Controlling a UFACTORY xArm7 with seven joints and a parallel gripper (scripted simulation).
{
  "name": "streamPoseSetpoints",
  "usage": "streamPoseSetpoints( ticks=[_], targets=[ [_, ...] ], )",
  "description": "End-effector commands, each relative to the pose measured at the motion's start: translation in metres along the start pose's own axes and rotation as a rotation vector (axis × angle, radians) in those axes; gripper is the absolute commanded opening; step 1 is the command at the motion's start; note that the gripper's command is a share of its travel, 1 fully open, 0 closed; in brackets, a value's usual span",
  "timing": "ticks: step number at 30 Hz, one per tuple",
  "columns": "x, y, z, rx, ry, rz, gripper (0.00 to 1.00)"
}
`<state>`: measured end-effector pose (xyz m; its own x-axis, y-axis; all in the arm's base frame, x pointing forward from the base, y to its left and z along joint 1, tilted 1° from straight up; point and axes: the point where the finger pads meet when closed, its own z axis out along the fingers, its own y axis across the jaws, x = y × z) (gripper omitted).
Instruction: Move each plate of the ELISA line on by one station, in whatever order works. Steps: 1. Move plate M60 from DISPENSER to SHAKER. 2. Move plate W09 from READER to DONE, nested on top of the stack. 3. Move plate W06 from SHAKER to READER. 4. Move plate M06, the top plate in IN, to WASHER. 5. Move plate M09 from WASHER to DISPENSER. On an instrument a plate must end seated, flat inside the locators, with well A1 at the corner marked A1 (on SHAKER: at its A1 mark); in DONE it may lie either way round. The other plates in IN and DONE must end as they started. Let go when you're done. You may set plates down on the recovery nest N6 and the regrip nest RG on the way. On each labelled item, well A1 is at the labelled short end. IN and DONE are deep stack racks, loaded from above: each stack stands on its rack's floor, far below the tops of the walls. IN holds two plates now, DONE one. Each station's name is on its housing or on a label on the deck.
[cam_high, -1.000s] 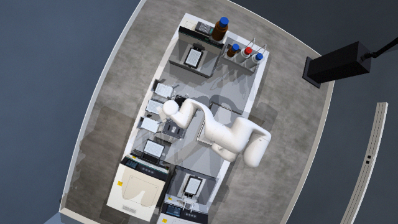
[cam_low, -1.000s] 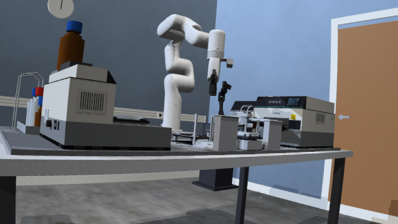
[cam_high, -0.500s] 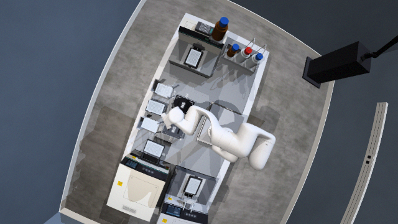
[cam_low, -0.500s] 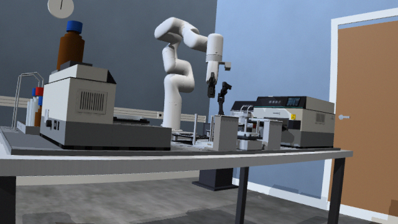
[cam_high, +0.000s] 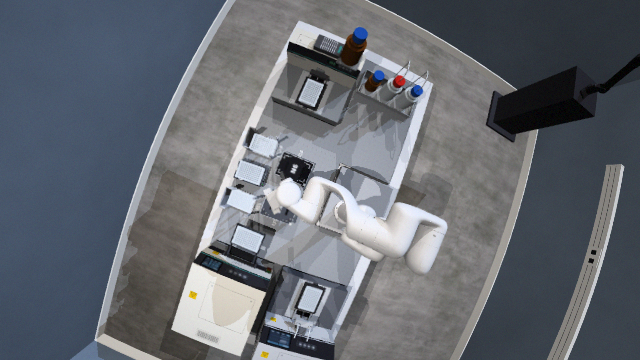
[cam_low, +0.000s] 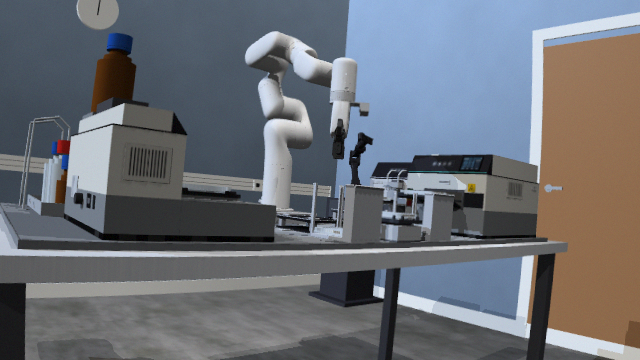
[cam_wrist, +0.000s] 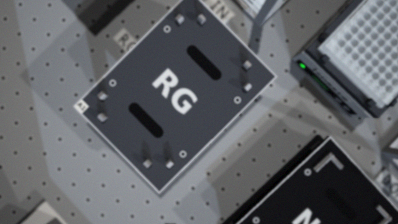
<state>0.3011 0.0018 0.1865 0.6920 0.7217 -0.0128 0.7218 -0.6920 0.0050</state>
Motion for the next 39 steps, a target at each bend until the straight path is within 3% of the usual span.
streamPoseSetpoints(
  ticks=[1,24,35,39],
  targets=[
    [0.001,0.000,-0.001,-0.003,0.002,0.000,1.00],
    [0.001,0.000,-0.001,-0.002,0.003,0.800,1.00],
    [0.001,0.000,-0.001,-0.002,0.003,0.800,1.00],
    [0.013,-0.005,-0.001,-0.002,0.003,0.803,1.00]
  ],
)
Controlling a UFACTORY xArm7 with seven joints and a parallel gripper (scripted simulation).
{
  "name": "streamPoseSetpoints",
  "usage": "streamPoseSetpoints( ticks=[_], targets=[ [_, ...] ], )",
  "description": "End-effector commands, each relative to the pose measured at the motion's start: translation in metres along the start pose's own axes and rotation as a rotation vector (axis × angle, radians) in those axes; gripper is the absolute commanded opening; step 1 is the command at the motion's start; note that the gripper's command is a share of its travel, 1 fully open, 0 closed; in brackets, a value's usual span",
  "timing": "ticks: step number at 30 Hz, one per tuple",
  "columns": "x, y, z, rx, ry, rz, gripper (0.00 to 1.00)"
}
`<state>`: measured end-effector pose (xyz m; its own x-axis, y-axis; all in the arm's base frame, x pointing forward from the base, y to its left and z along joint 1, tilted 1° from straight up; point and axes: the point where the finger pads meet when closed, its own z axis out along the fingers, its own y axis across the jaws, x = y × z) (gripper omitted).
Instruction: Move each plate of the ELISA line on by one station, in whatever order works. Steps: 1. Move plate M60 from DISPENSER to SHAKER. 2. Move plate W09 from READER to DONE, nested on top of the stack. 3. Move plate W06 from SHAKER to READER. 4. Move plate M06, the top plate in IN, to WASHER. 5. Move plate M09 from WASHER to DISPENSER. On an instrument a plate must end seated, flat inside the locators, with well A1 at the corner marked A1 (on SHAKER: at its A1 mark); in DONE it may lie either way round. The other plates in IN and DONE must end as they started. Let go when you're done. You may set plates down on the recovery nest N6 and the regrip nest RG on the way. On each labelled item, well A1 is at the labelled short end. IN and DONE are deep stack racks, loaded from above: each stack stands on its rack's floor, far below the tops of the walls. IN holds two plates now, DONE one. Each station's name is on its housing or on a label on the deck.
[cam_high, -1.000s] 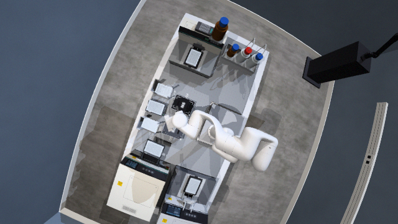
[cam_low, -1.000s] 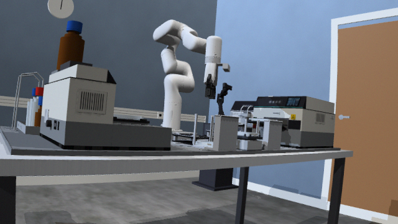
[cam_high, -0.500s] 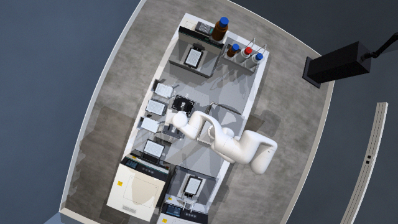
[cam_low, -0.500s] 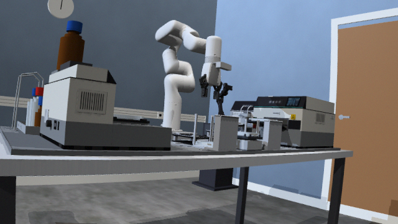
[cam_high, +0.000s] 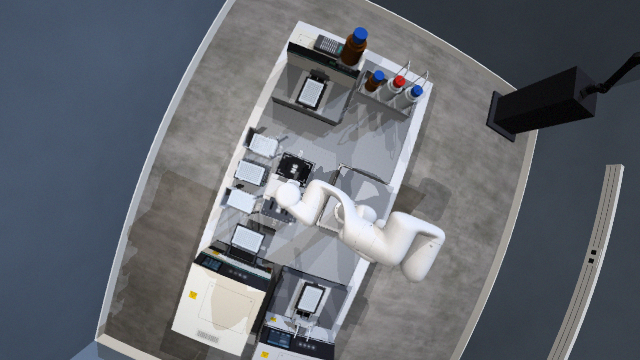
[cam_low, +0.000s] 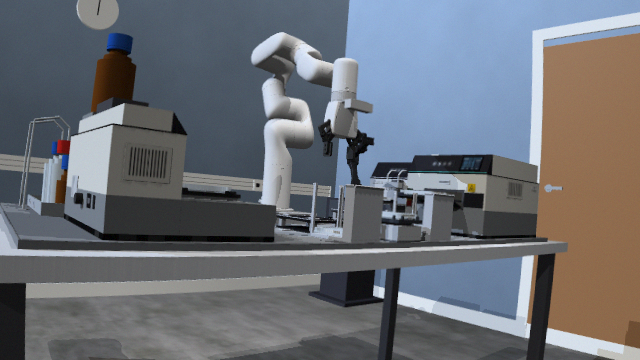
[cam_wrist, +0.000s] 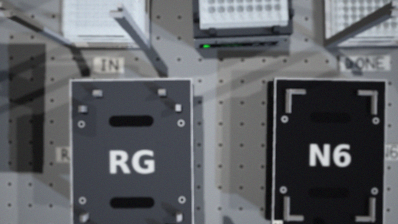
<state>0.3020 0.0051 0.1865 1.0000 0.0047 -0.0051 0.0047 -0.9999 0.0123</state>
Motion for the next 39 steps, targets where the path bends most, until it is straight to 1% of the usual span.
streamPoseSetpoints(
  ticks=[1,5,7,22,24,39],
  targets=[
    [0.006,-0.013,-0.001,0.000,0.003,0.001,1.00],
    [0.010,-0.025,-0.001,0.000,0.003,0.001,1.00],
    [0.010,-0.025,-0.001,0.000,0.003,0.001,1.00],
    [0.027,-0.069,-0.001,0.000,0.003,0.004,1.00],
    [0.027,-0.069,-0.001,0.000,0.003,0.004,1.00],
    [0.043,-0.113,-0.001,0.000,0.003,0.007,1.00]
  ],
)
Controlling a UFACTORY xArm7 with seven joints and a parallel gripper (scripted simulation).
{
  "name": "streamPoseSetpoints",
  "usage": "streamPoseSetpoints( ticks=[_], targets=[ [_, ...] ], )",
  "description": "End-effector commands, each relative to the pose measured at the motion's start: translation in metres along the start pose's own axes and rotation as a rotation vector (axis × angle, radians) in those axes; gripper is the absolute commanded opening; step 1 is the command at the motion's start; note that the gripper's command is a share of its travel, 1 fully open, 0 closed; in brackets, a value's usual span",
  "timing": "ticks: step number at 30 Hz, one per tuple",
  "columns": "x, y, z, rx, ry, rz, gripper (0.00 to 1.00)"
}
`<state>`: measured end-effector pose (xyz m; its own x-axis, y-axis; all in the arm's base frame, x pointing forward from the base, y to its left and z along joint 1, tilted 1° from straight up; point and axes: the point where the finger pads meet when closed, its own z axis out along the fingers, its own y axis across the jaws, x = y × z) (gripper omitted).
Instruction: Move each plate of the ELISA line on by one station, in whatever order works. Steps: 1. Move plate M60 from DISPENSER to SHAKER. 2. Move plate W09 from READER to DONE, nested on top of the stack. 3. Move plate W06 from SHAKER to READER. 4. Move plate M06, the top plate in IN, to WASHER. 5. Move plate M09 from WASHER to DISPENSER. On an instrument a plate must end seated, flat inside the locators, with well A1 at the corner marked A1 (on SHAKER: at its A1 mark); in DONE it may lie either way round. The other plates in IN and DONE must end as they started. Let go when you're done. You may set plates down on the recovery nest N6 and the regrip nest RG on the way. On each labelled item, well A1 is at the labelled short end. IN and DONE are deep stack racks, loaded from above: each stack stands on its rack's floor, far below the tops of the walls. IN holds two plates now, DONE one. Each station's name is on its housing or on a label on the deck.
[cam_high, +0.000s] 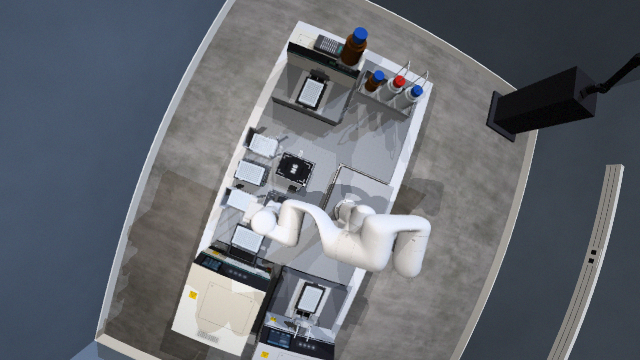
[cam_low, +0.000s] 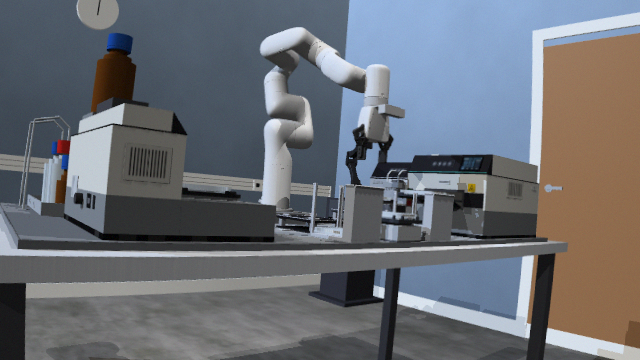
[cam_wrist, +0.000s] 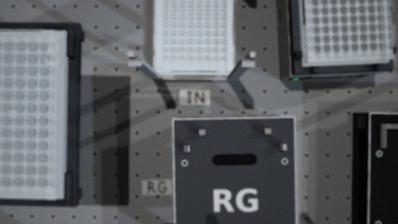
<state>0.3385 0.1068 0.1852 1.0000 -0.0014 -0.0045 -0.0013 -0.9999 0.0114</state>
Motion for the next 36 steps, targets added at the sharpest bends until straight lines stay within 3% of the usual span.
streamPoseSetpoints(
  ticks=[1,36],
  targets=[
    [0.006,-0.012,-0.001,-0.001,0.003,0.001,1.00],
    [0.038,-0.100,-0.001,0.000,0.003,0.007,1.00]
  ],
)
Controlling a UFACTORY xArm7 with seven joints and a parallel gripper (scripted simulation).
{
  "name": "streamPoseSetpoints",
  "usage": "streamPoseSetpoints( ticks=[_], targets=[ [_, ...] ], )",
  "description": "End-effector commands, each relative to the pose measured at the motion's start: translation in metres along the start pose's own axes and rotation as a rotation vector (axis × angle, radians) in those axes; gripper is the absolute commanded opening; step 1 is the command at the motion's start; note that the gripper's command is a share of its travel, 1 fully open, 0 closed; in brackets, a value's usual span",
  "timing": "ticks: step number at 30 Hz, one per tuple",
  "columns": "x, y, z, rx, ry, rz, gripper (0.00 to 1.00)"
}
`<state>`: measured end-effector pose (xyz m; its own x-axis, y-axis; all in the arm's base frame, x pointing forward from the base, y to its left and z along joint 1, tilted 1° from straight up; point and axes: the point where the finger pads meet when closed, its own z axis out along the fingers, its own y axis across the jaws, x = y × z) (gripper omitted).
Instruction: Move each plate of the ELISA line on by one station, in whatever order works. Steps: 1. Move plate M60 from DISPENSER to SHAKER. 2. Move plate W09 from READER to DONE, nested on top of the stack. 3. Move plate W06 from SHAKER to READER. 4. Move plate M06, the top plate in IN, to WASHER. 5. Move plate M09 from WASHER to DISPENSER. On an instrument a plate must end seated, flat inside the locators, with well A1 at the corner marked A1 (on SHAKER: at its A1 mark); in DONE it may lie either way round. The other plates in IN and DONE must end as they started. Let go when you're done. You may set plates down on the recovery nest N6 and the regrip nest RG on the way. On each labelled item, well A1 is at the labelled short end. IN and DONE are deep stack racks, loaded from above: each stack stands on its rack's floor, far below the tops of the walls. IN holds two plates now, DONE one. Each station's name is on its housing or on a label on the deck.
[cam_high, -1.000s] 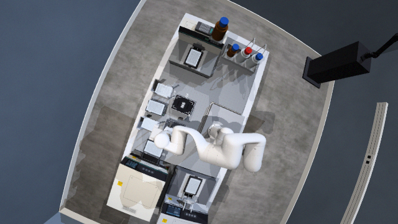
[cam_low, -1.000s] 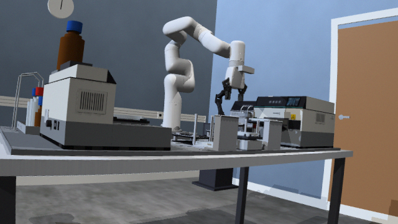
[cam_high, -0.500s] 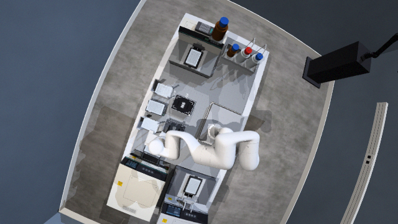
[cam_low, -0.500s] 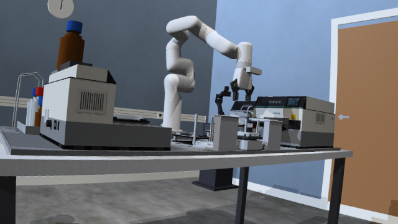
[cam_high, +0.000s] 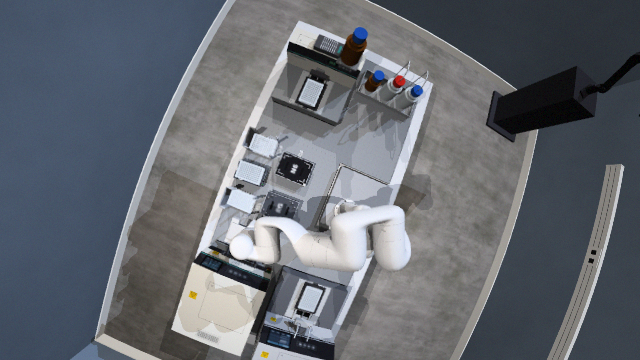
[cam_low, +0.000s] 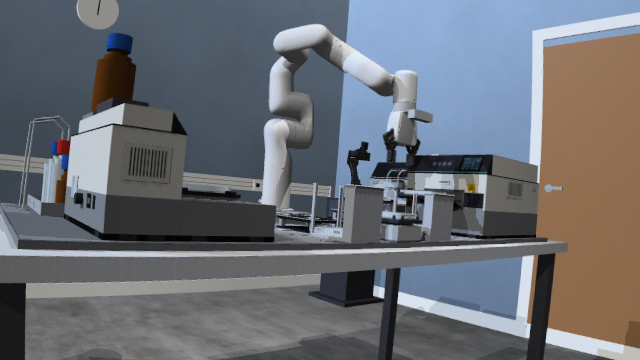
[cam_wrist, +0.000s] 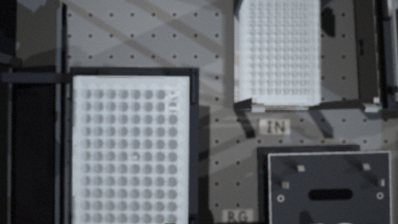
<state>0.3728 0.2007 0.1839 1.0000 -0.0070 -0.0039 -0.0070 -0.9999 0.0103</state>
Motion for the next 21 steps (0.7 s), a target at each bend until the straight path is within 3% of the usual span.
streamPoseSetpoints(
  ticks=[1,21],
  targets=[
    [0.005,-0.009,-0.001,-0.001,0.002,0.001,1.00],
    [0.024,-0.063,-0.001,-0.001,0.003,0.004,1.00]
  ],
)
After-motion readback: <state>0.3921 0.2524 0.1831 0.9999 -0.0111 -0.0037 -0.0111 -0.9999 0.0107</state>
